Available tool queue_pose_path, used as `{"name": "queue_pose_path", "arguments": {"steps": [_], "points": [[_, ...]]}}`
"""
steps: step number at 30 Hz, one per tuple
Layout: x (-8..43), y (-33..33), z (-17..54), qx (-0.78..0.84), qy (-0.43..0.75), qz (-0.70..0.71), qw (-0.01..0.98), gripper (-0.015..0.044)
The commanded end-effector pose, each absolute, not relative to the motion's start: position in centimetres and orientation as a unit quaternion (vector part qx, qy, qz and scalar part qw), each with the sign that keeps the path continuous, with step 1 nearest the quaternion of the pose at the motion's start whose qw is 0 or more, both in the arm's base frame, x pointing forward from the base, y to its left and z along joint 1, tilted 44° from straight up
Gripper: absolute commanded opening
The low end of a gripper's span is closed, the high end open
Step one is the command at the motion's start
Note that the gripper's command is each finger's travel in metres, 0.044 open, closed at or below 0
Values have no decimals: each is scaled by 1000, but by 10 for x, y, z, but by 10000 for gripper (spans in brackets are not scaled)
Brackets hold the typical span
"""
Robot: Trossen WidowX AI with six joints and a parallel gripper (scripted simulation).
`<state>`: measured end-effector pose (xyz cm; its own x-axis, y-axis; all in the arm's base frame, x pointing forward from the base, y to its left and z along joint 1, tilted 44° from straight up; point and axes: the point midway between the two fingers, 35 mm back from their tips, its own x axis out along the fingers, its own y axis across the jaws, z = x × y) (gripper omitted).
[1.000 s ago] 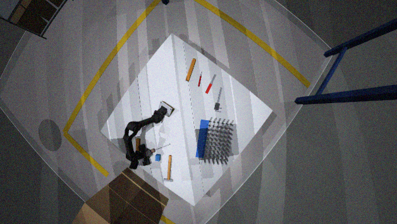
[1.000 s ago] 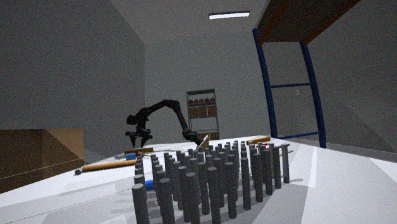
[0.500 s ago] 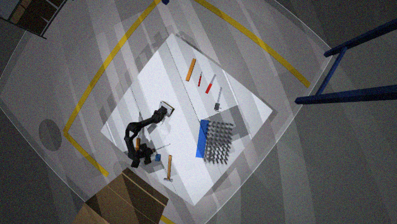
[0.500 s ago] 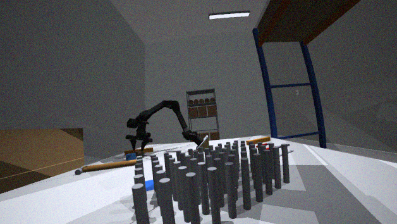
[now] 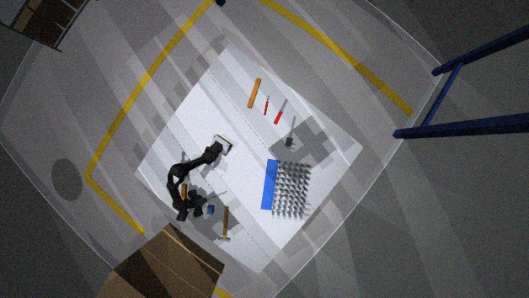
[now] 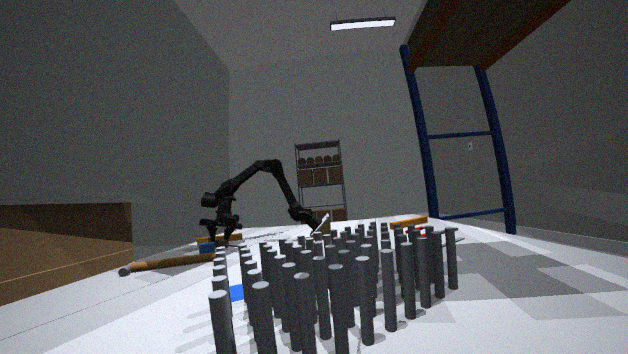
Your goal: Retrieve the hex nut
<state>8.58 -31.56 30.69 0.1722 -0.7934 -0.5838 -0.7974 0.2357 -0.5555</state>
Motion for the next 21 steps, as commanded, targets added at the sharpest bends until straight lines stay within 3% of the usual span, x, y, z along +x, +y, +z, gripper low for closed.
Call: {"name": "queue_pose_path", "arguments": {"steps": [1, 12, 17, 21], "points": [[86, -317, 302, -618, 642, 6, 453, 221], [86, -317, 302, -618, 642, 6, 453, 148], [88, -303, 318, -618, 643, 5, 453, 16], [88, -286, 336, -617, 643, 4, 453, 0]]}}
